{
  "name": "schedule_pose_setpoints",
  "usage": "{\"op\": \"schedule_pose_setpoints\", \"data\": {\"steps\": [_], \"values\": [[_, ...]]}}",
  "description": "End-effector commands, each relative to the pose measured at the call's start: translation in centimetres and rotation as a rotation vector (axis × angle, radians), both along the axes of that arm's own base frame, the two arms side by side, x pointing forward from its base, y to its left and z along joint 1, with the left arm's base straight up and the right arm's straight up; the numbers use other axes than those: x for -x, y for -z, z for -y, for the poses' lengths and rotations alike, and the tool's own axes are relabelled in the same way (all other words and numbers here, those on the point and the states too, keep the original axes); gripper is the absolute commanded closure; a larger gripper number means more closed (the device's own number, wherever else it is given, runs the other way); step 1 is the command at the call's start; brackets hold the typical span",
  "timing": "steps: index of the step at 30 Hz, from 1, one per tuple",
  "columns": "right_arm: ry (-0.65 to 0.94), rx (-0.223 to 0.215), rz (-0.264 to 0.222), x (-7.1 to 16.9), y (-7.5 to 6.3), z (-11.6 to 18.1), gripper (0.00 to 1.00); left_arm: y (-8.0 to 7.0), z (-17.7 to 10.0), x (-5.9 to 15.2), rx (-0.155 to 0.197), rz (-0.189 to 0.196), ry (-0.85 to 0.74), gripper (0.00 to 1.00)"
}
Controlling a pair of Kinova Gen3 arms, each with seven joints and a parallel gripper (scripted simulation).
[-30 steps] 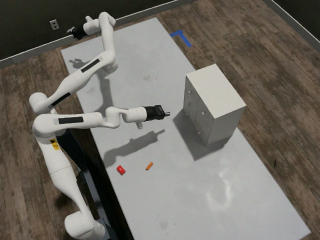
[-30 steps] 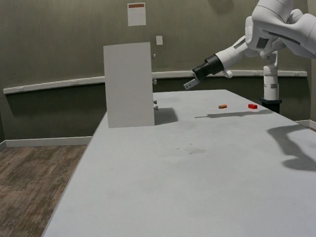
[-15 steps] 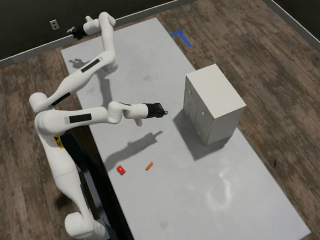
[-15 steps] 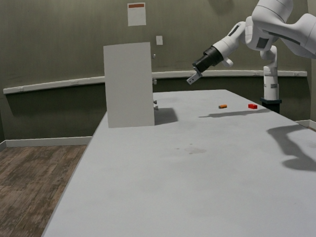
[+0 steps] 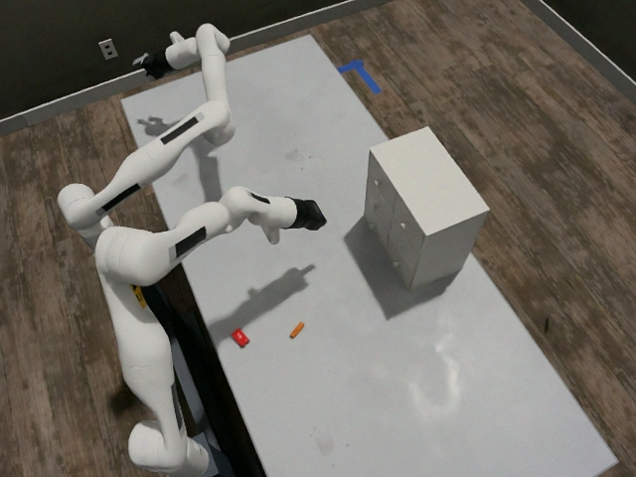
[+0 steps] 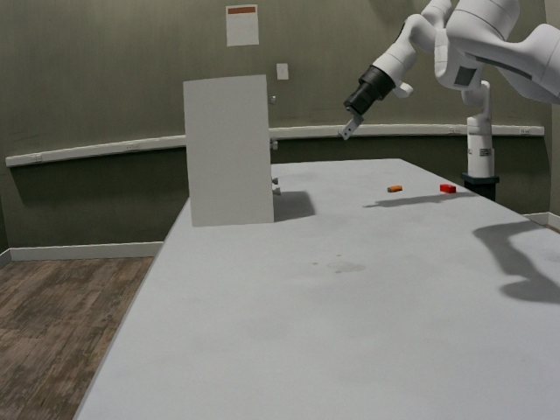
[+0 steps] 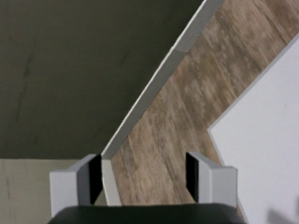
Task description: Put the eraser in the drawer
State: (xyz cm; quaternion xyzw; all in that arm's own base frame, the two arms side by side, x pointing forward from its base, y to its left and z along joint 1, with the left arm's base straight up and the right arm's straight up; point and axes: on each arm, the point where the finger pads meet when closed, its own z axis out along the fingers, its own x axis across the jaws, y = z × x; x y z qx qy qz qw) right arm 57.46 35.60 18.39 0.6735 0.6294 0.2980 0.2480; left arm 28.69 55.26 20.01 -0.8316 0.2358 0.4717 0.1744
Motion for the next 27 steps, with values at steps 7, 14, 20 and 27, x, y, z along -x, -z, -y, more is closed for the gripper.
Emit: {"op": "schedule_pose_setpoints", "data": {"steps": [7, 14, 20, 27], "values": [[0.027, 0.047, -0.379, 1.0, -1.7, 0.0, 1.00, -0.1, 0.0, 0.0, -0.002, 0.001, 0.000, 0.00], [0.023, 0.042, -0.546, 1.9, -2.9, -0.1, 1.00, -0.1, 0.0, 0.0, -0.002, 0.001, 0.000, 0.00], [0.021, 0.047, -0.655, 2.4, -3.5, 0.0, 1.00, -0.1, 0.0, 0.0, -0.002, 0.001, 0.000, 0.00], [0.017, 0.038, -0.723, 2.6, -4.0, -0.3, 1.00, -0.1, 0.0, 0.0, -0.002, 0.001, 0.000, 0.00]]}}
